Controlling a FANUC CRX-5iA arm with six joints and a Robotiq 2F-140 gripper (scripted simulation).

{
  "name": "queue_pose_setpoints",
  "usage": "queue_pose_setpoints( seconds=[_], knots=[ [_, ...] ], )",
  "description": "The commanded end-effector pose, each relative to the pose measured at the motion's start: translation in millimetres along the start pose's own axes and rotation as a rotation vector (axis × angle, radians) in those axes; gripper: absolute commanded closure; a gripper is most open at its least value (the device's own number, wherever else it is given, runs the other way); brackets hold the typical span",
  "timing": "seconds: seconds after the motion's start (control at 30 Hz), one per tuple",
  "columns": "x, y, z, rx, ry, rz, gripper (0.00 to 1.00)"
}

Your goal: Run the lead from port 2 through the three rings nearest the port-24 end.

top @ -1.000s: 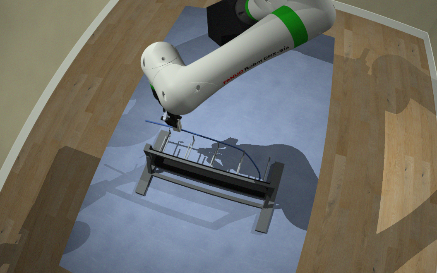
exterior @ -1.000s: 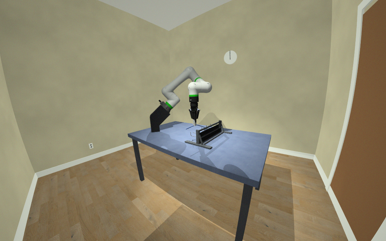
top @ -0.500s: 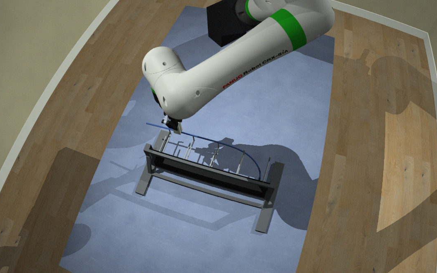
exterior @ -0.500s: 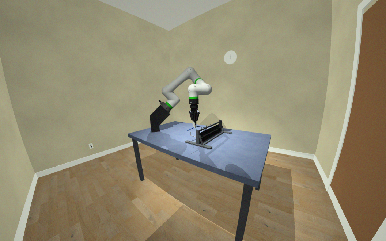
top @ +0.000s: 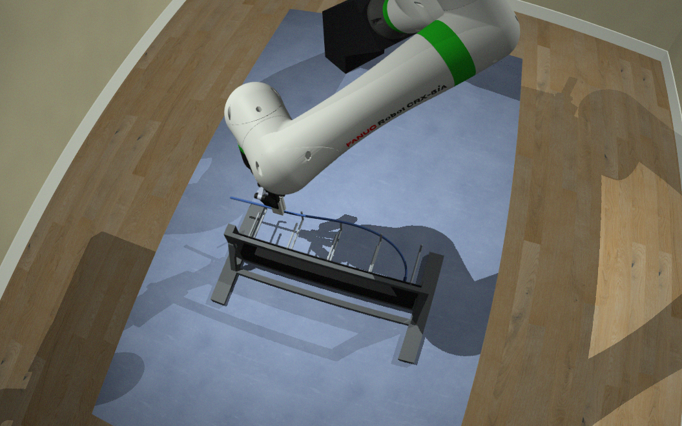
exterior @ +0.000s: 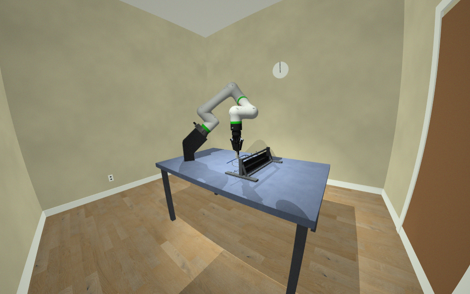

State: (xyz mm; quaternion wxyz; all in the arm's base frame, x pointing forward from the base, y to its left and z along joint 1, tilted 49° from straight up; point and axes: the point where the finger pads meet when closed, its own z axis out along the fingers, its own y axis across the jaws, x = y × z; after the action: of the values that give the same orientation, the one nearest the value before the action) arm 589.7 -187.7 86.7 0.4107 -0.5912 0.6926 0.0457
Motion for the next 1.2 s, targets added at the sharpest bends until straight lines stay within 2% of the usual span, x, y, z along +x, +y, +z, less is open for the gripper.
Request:
queue_pose_setpoints(
  seconds=[0.0, 0.67, 1.17],
  knots=[
    [0.2, -0.2, 5.8, 0.000, 0.000, 0.000, 1.00],
    [0.2, -0.2, 32.7, 0.000, 0.000, 0.000, 1.00],
    [0.2, -0.2, 39.1, 0.000, 0.000, 0.000, 1.00]
  ],
)
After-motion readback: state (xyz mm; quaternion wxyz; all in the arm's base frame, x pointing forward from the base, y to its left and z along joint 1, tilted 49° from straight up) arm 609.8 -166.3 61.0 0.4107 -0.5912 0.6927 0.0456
